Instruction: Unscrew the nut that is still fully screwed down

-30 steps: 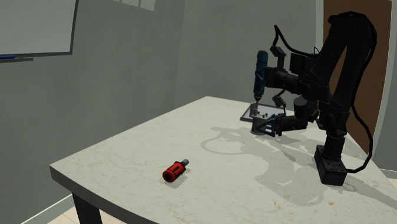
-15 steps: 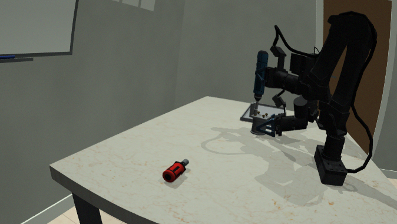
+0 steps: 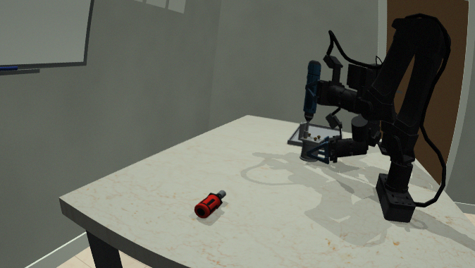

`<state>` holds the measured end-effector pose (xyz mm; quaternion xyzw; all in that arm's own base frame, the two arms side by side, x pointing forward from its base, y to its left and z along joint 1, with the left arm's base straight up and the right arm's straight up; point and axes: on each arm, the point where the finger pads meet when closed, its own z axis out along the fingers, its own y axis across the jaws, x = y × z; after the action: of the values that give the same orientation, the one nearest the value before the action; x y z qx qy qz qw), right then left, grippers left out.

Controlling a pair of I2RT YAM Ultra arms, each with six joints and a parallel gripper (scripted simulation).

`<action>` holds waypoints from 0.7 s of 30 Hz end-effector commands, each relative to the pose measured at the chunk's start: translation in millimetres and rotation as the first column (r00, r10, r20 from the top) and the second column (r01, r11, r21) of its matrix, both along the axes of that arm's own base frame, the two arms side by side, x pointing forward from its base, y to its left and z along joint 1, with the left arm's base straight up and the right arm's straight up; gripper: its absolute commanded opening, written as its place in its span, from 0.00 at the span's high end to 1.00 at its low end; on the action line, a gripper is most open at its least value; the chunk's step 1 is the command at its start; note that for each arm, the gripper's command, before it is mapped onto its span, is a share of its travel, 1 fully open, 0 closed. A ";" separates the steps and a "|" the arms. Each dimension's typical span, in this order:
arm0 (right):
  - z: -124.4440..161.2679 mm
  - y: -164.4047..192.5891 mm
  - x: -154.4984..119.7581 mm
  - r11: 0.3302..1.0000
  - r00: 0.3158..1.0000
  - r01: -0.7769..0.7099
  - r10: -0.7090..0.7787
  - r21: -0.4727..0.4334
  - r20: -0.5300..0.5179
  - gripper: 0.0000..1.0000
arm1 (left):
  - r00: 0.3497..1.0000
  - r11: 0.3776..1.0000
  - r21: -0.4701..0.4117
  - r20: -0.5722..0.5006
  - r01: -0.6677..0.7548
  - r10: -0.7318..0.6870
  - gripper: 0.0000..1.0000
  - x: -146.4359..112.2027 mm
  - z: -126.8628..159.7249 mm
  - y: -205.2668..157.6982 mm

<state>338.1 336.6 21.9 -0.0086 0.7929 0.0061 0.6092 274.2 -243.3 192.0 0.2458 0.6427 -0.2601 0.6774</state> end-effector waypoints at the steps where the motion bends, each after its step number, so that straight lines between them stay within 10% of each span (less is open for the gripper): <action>1: 14.3 7.5 6.5 0.999 1.000 0.006 -0.007 0.040 0.022 0.41 | 1.000 0.999 -0.041 0.031 -0.001 0.002 0.58 0.0 11.8 1.9; 21: 14.3 7.5 6.5 0.999 1.000 0.006 -0.007 0.040 0.022 0.41 | 1.000 0.999 -0.036 0.024 -0.003 0.003 0.58 6.7 22.2 -3.4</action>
<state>338.1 336.6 21.9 -0.0087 0.7929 0.0061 0.6092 275.4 -244.4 187.1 0.2488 0.6507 -0.2572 0.6697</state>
